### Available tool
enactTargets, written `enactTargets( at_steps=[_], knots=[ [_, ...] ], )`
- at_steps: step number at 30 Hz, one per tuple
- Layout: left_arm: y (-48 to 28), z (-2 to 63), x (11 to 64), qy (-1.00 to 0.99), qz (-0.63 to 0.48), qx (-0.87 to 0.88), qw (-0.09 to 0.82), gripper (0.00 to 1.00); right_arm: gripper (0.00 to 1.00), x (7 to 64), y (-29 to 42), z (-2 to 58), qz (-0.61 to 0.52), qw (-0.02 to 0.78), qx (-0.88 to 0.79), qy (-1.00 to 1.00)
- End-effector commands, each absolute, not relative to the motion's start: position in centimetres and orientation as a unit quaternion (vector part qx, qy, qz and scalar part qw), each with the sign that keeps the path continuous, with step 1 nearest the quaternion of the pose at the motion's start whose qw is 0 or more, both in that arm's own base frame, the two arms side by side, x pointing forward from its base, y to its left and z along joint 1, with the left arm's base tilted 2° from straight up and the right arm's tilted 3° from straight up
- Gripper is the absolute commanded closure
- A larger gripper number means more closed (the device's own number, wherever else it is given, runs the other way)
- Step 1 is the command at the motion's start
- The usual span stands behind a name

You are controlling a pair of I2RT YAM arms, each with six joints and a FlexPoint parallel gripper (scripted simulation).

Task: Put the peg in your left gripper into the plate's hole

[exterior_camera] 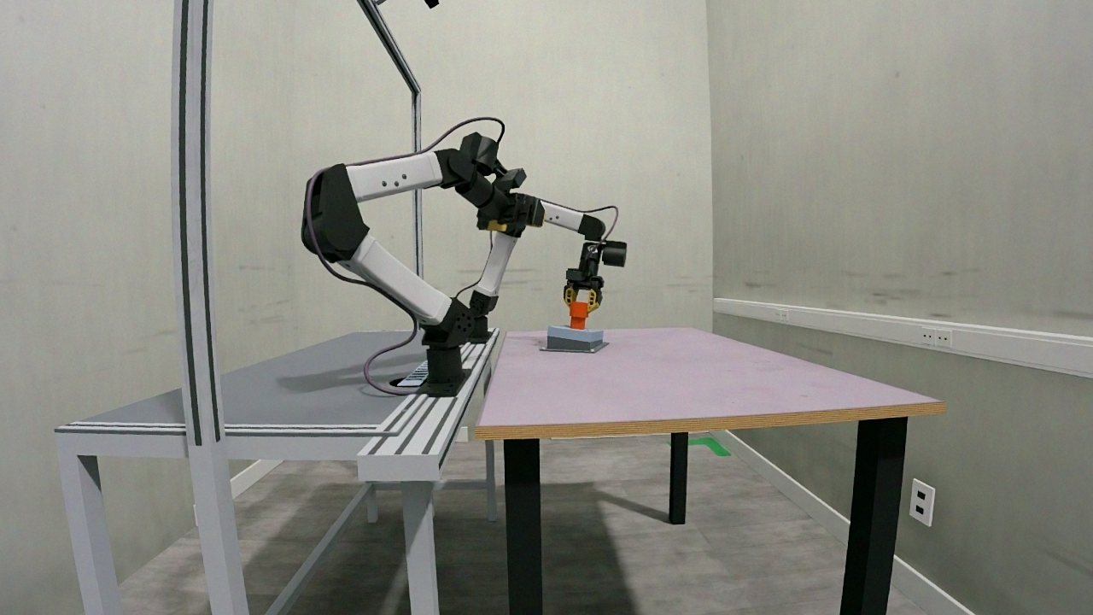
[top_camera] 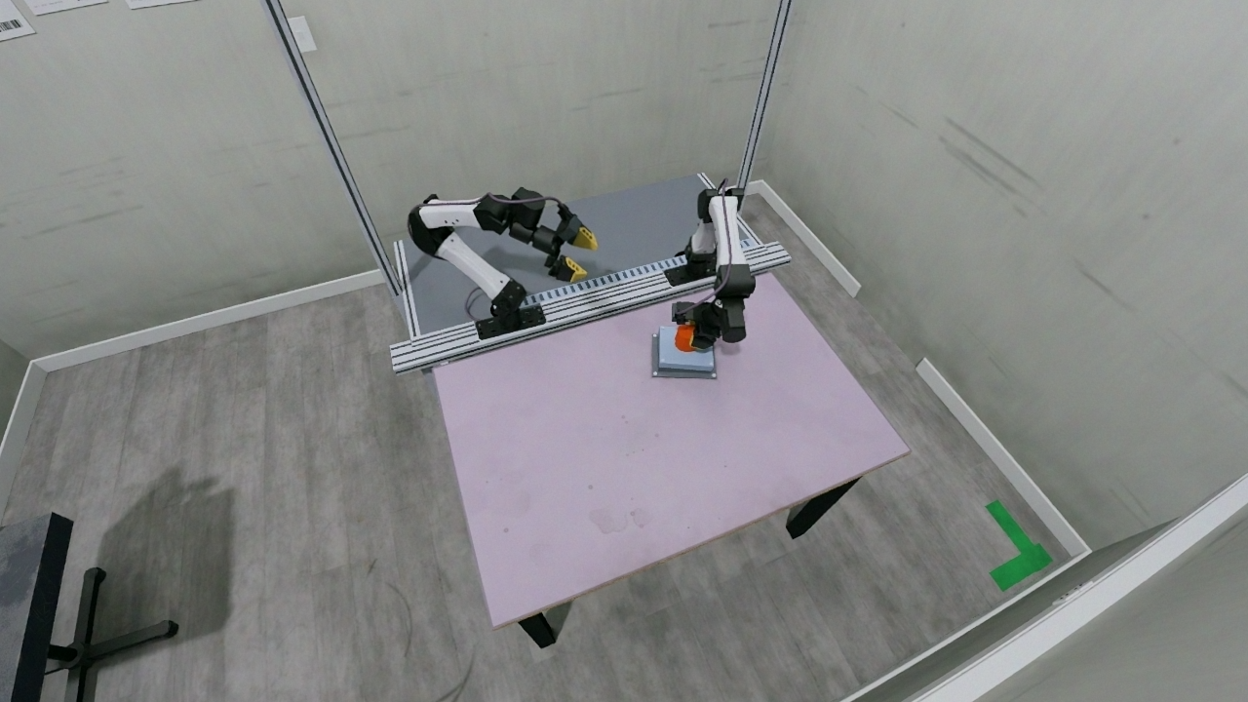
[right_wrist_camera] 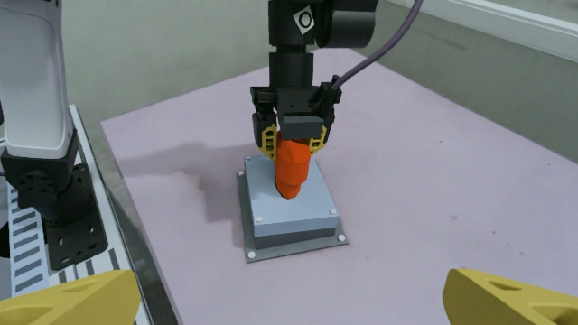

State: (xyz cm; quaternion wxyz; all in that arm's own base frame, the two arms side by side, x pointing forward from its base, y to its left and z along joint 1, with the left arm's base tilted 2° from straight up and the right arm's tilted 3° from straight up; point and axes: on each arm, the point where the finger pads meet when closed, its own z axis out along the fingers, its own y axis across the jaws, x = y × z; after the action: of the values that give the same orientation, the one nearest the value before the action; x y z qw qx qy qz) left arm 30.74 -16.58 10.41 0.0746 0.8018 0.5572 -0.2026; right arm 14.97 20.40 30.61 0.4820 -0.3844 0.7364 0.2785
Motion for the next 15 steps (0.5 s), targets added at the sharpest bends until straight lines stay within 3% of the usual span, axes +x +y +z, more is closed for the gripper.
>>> enactTargets(
  at_steps=[1,15],
  knots=[
    [-16.61,10.82,31.06,0.559,-0.208,0.799,0.081,0.66,0.0,15.16,20.41,31.14,0.278,0.488,-0.38,0.735],
    [-16.38,11.26,31.33,0.558,-0.206,0.8,0.077,0.66,0.0,15.16,20.41,31.14,0.278,0.488,-0.38,0.735]
  ],
)
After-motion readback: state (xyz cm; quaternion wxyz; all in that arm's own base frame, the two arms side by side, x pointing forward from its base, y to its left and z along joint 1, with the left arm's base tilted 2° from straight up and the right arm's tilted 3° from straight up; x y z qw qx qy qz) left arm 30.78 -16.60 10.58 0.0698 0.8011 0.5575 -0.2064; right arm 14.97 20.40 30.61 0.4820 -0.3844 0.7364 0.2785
